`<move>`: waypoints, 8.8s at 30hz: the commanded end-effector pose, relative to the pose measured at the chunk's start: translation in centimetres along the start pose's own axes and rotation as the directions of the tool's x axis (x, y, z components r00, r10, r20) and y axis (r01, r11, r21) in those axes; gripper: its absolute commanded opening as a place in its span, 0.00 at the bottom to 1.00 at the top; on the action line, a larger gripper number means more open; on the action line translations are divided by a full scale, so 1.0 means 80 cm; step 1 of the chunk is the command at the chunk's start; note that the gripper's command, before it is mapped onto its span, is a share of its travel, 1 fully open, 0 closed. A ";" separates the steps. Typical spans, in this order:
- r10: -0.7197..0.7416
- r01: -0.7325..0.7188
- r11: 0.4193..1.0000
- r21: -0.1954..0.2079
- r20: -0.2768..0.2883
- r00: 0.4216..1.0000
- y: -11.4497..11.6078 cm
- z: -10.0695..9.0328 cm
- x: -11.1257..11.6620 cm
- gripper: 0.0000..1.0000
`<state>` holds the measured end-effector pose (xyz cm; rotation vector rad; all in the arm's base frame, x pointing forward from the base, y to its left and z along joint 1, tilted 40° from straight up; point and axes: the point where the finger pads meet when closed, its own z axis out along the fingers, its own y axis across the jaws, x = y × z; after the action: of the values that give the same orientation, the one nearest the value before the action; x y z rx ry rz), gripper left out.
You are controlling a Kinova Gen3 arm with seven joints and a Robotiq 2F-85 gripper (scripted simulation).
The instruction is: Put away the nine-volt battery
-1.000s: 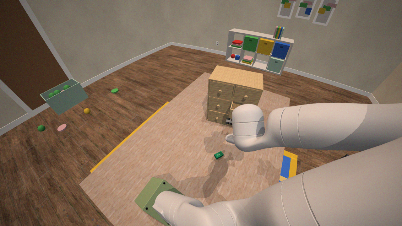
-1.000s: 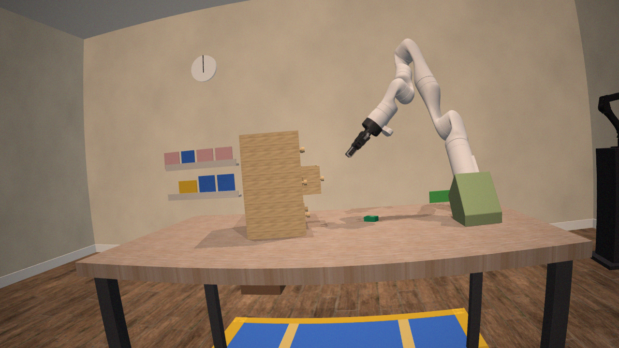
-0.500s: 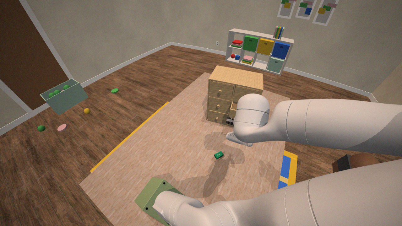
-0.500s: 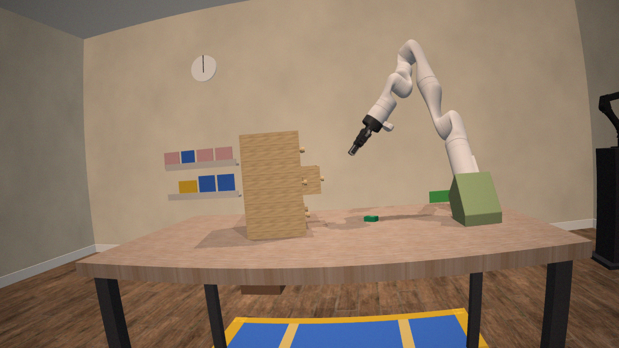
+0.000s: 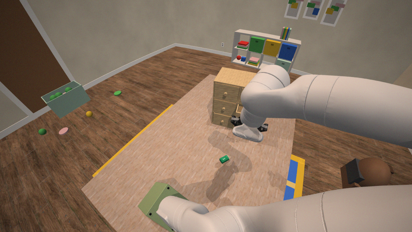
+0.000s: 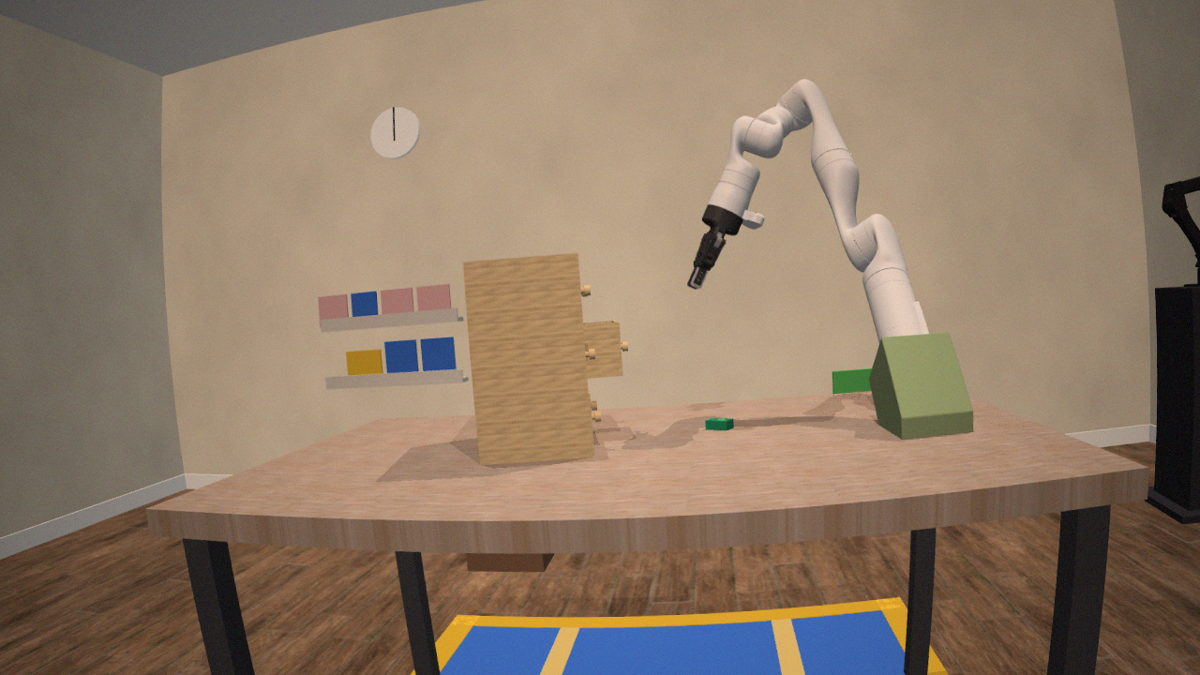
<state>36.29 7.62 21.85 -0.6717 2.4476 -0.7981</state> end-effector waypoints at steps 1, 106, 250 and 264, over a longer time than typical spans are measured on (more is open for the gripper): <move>-0.008 0.008 1.000 -0.003 -0.024 1.000 0.000 -0.011 -0.010 0.33; 0.002 0.000 1.000 0.004 -0.469 0.883 0.001 -0.150 -0.034 1.00; -0.732 0.652 0.681 -0.334 -0.326 0.598 0.023 -0.059 -0.126 1.00; -0.859 0.765 0.511 -0.393 -0.249 0.447 0.023 -0.046 -0.130 1.00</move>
<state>41.06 16.21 26.44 -2.0371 2.5556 -1.1045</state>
